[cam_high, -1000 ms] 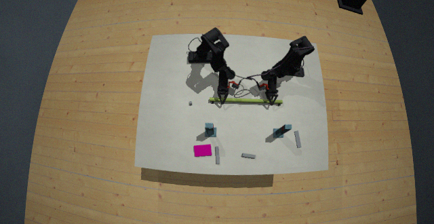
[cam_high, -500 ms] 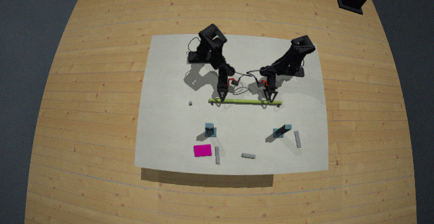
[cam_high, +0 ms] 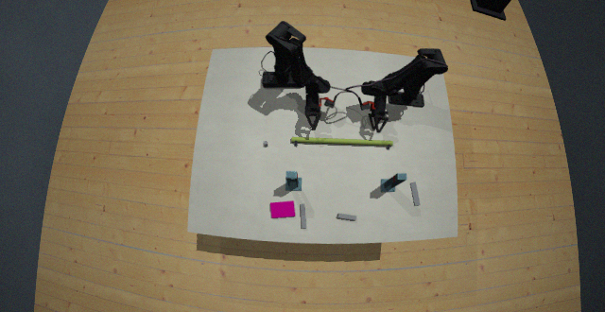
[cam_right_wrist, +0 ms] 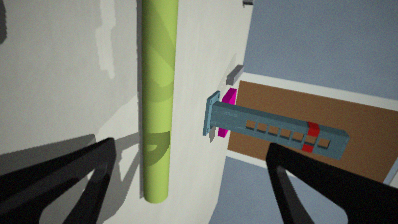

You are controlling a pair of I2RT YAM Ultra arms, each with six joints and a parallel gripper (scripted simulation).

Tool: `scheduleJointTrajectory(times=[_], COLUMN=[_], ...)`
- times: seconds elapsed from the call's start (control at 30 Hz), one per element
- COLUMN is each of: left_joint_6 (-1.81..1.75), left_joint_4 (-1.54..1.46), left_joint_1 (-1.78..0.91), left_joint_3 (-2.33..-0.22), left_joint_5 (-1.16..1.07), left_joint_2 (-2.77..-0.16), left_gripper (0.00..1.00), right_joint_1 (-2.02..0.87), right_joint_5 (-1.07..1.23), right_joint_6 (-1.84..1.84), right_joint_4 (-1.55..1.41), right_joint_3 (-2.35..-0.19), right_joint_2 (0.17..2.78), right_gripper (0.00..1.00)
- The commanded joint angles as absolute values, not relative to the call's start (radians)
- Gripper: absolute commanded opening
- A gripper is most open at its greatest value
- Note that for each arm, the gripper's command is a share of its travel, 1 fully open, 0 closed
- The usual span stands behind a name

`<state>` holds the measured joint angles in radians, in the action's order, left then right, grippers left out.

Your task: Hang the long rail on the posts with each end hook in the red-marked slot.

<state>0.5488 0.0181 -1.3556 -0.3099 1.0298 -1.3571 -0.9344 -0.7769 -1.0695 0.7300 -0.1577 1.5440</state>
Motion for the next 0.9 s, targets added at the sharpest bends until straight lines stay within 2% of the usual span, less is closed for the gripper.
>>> scheduleJointTrajectory(times=[0.0, 0.87], left_joint_6=[0.465, 0.405], left_joint_4=[-0.157, -0.232], left_joint_1=[-1.366, -1.369], left_joint_3=[-0.367, -0.404], left_joint_5=[1.057, 1.054], left_joint_2=[-1.334, -1.359], left_gripper=[1.00, 1.00], right_joint_1=[-0.947, -0.946], right_joint_5=[-0.838, -0.837], right_joint_6=[-0.994, -0.970], right_joint_4=[0.616, 0.564], right_joint_3=[-0.181, -0.199], right_joint_2=[1.507, 1.500], right_gripper=[1.00, 1.00])
